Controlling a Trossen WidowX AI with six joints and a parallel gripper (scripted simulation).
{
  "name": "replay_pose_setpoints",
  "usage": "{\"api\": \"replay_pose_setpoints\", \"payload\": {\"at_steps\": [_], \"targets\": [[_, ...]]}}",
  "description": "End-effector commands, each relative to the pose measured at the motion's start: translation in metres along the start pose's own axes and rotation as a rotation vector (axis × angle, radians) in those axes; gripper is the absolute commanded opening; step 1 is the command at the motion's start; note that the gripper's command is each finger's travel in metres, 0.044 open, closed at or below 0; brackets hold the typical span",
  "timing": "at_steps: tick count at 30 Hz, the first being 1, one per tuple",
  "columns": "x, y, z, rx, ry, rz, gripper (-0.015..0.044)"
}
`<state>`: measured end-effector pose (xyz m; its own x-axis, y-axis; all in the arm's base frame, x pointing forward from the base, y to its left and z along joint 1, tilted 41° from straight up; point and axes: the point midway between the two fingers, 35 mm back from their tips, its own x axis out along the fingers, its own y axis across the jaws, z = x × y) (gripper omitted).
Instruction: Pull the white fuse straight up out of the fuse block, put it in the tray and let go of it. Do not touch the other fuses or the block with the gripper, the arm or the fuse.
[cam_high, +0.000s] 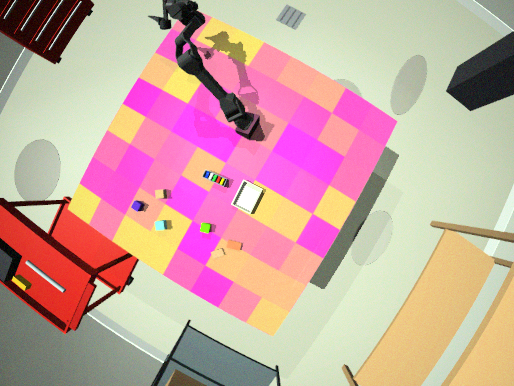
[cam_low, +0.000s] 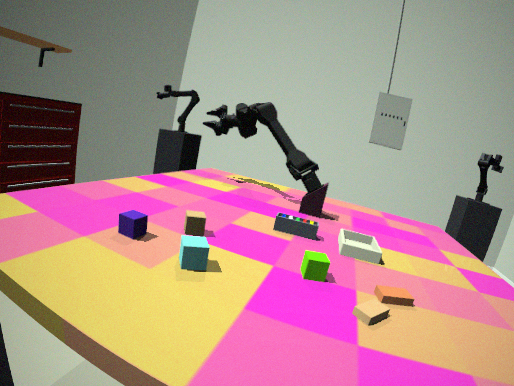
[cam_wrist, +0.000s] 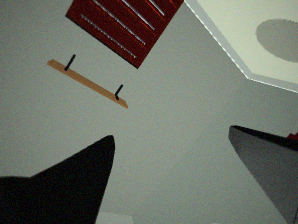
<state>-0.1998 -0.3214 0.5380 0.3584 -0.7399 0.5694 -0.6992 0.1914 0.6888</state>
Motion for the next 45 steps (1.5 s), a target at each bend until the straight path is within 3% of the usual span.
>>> {"api": "replay_pose_setpoints", "payload": {"at_steps": [1,5,13,22,31,38,45], "targets": [[0.001,0.0,0.0,0.006,0.001,0.0,0.0374],[0.017,-0.013,0.002,0.15,0.02,0.008,0.0269],[0.078,-0.071,0.003,0.709,0.057,0.006,0.0073],[0.136,-0.157,-0.011,1.312,0.015,-0.037,0.0073],[0.174,-0.263,-0.047,1.872,-0.141,-0.097,0.0073],[0.184,-0.351,-0.093,2.248,-0.352,-0.134,0.0073],[0.169,-0.441,-0.147,2.533,-0.662,-0.138,0.0073]]}}
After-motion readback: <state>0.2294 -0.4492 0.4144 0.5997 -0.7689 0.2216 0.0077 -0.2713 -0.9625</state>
